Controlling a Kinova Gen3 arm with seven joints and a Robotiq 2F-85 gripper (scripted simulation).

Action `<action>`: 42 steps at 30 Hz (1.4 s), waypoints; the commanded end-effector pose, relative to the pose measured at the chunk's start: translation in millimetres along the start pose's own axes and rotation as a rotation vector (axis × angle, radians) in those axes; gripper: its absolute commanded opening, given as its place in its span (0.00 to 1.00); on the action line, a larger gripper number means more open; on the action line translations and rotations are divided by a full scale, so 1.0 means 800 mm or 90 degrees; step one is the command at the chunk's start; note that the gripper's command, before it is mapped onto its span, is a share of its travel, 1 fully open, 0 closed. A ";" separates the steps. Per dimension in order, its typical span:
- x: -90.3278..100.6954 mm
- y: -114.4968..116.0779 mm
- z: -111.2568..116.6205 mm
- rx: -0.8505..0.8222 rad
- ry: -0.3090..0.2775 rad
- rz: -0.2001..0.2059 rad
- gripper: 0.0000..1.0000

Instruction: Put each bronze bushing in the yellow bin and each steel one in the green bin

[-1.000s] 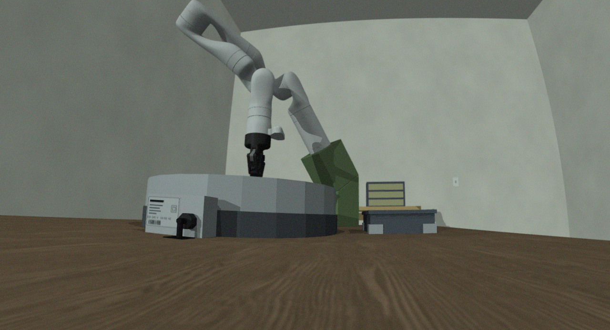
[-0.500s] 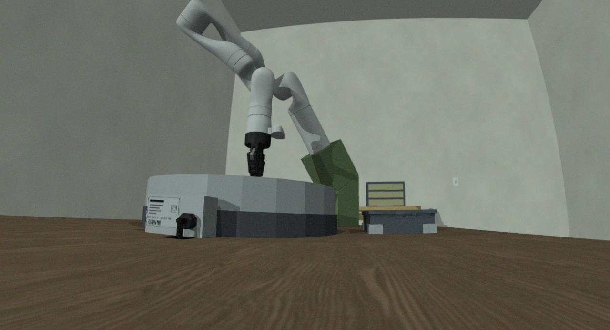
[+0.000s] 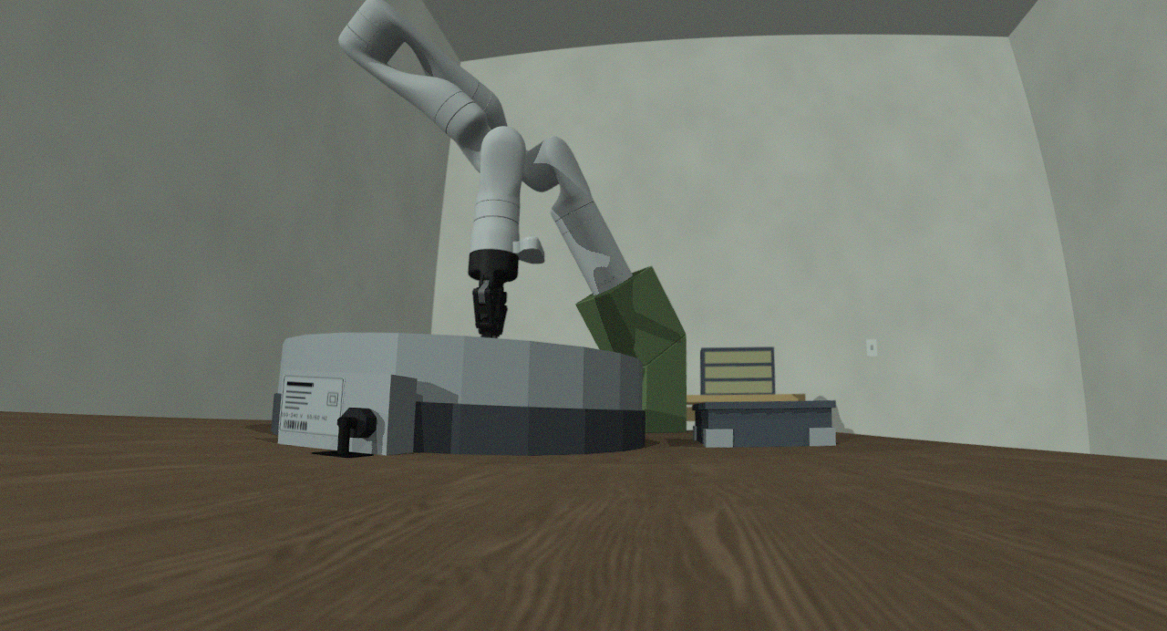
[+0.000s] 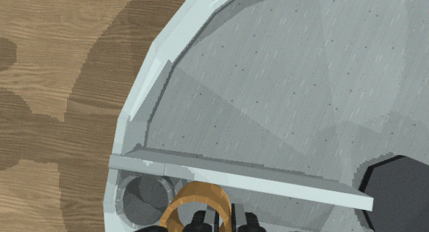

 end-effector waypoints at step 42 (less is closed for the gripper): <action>0.015 0.000 0.000 0.000 0.000 -0.001 0.00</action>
Point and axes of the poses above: the point where the finger pads meet when closed, its own x axis back along the fingers, its own y axis across the jaws, z = x × y, the point moved 2 cm from there along x, back along the fingers, and after that the axes turned 1 degree about x, right-handed, at the moved point
